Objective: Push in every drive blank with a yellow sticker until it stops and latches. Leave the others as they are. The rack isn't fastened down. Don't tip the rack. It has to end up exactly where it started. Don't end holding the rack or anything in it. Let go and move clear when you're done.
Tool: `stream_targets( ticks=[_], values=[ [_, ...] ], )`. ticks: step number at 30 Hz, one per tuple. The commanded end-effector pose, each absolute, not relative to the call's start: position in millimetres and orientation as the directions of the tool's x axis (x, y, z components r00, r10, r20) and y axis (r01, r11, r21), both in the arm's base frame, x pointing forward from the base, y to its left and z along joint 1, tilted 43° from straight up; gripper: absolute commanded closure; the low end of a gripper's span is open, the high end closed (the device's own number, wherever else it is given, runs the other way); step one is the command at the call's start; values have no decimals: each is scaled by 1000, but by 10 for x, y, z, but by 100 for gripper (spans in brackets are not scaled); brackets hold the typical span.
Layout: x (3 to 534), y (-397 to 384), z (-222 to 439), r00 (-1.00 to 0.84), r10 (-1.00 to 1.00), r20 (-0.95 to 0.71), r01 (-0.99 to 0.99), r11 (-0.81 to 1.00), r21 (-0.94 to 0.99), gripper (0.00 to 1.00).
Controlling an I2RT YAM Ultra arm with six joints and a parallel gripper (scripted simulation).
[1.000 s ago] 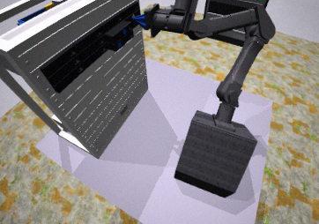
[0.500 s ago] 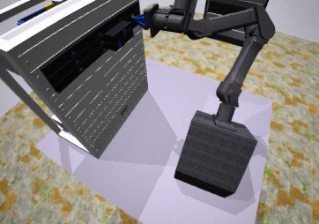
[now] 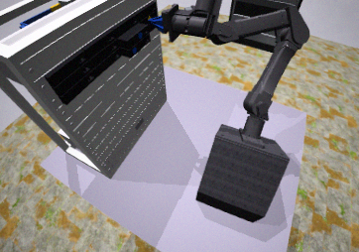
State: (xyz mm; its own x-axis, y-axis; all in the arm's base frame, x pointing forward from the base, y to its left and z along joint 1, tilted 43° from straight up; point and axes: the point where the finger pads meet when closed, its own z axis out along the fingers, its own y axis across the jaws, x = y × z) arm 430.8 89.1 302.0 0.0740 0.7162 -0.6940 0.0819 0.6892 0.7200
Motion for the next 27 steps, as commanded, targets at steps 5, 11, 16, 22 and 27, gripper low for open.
stream_targets(
  ticks=[5, 11, 16, 22, 27],
  values=[
    [4379, 967, 3261, 95, 731, -675, 21, 677, 736, 100],
    [4233, 993, 3408, 108, 742, -662, -12, 667, 745, 100],
    [4011, 979, 3141, 74, 721, -689, 42, 688, 724, 100],
    [3635, 1005, 3128, 75, 720, -690, 42, 689, 723, 100],
    [3327, 1026, 3118, 75, 719, -691, 41, 690, 722, 100]
  ],
)
